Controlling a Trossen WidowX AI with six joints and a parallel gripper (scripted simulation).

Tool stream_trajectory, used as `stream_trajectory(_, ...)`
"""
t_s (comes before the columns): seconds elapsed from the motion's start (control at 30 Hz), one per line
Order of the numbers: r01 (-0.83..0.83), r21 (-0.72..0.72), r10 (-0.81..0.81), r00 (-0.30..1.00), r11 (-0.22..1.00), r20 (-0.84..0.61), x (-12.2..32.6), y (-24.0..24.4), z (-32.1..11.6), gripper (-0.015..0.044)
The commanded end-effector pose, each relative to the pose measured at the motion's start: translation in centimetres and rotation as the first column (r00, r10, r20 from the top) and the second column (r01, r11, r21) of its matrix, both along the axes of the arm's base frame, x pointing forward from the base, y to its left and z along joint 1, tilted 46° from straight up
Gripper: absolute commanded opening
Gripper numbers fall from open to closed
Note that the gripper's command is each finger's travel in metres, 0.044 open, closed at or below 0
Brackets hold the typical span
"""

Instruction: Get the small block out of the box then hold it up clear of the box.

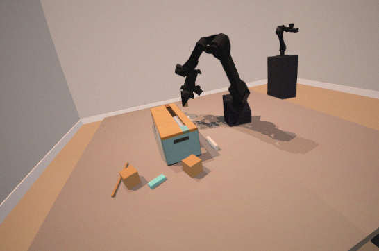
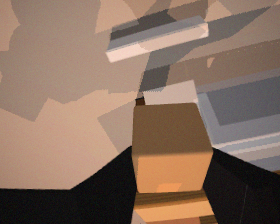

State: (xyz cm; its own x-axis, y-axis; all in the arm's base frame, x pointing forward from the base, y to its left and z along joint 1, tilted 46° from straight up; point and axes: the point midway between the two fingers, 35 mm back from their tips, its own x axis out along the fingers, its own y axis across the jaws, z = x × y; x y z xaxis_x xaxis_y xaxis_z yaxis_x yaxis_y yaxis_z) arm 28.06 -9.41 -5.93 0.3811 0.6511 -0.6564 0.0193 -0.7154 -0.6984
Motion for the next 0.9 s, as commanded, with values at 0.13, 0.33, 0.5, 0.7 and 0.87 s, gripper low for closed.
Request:
stream_trajectory(0.13, 0.132, -0.017, -0.133, 0.986, 0.991, -0.098, -1.3, -1.5, 2.4, 0.0)
stream_trajectory(0.33, 0.237, -0.036, -0.24, 0.956, 0.971, -0.168, -2.5, -2.4, 4.3, 0.0)
stream_trajectory(0.5, 0.299, -0.049, -0.302, 0.931, 0.953, -0.205, -3.2, -2.9, 5.3, 0.0)
stream_trajectory(0.7, 0.299, -0.049, -0.302, 0.931, 0.953, -0.205, -3.2, -2.9, 5.3, 0.0)
stream_trajectory(0.87, 0.299, -0.049, -0.302, 0.931, 0.953, -0.205, -3.2, -2.9, 5.3, 0.0)
